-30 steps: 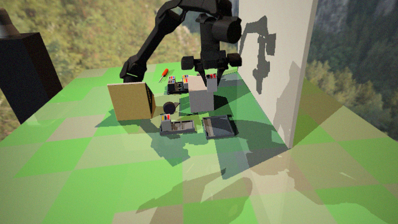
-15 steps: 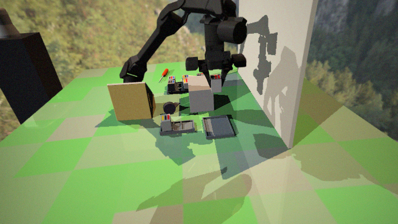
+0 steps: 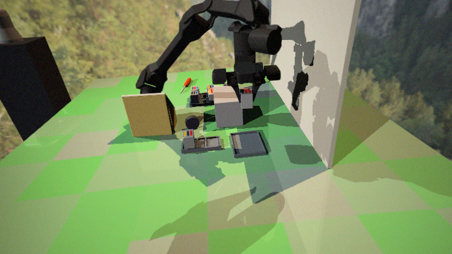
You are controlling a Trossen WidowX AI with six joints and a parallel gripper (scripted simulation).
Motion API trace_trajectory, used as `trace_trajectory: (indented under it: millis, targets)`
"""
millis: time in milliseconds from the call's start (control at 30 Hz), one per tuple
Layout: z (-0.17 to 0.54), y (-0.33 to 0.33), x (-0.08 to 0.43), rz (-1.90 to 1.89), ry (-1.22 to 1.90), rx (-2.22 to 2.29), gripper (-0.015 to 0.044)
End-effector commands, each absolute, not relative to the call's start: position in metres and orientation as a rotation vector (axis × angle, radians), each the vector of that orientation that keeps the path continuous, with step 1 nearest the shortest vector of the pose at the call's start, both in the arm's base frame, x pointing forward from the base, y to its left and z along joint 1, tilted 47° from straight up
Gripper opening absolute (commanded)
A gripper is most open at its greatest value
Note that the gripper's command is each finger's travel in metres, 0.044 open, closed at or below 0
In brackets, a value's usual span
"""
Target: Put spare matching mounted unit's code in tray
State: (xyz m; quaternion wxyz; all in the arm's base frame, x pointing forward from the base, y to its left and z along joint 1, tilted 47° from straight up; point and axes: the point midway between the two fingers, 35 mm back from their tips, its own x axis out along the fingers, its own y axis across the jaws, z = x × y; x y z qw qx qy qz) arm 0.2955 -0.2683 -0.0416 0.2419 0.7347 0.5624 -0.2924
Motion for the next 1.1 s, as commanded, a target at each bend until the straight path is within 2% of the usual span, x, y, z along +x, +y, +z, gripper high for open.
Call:
trace_trajectory:
  millis: [0, 1067]
  targets:
    - [-0.044, -0.267, 0.297, -0.799, 1.532, 2.018, 0.0]
    - [-0.063, -0.252, 0.305, -0.795, 1.533, 2.012, 0.0]
